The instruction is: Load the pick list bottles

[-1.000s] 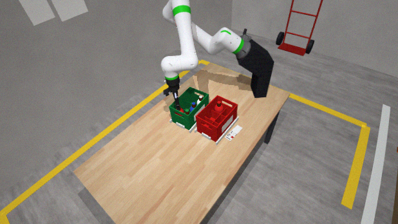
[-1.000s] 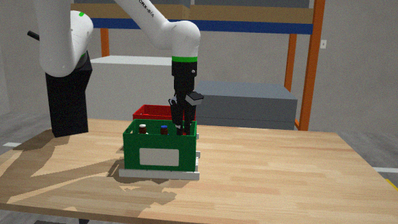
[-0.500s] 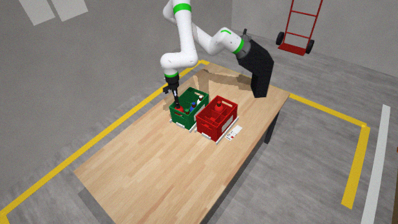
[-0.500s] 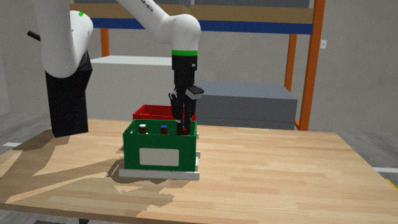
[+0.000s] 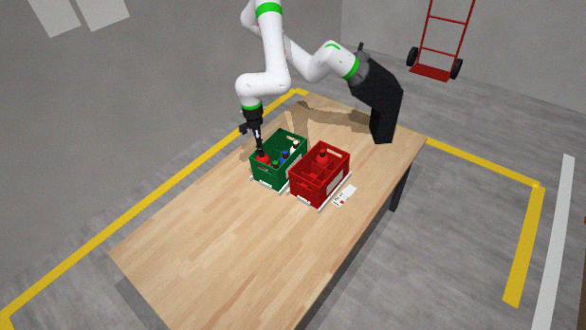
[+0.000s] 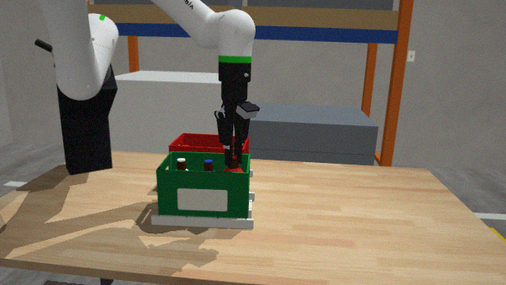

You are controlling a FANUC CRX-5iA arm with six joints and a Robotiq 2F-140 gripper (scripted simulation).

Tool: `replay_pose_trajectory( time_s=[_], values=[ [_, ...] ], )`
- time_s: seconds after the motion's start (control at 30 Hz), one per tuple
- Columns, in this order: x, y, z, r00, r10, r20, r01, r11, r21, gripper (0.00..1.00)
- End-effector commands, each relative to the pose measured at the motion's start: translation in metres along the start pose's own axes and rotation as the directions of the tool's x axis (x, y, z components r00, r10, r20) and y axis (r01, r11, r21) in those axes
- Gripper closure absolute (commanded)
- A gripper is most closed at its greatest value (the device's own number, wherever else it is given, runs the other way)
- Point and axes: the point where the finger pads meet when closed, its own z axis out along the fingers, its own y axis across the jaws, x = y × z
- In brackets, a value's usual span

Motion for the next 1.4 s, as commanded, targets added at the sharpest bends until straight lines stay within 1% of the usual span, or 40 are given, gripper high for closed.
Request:
replay_pose_trajectory(
  time_s=[0.0, 1.37],
  values=[
    [0.001, 0.000, -0.004, 1.000, 0.000, -0.001, 0.000, 1.000, 0.001, 0.90],
    [0.000, 0.000, -0.066, 1.000, 0.000, -0.001, 0.000, 1.000, 0.001, 0.90]
  ],
)
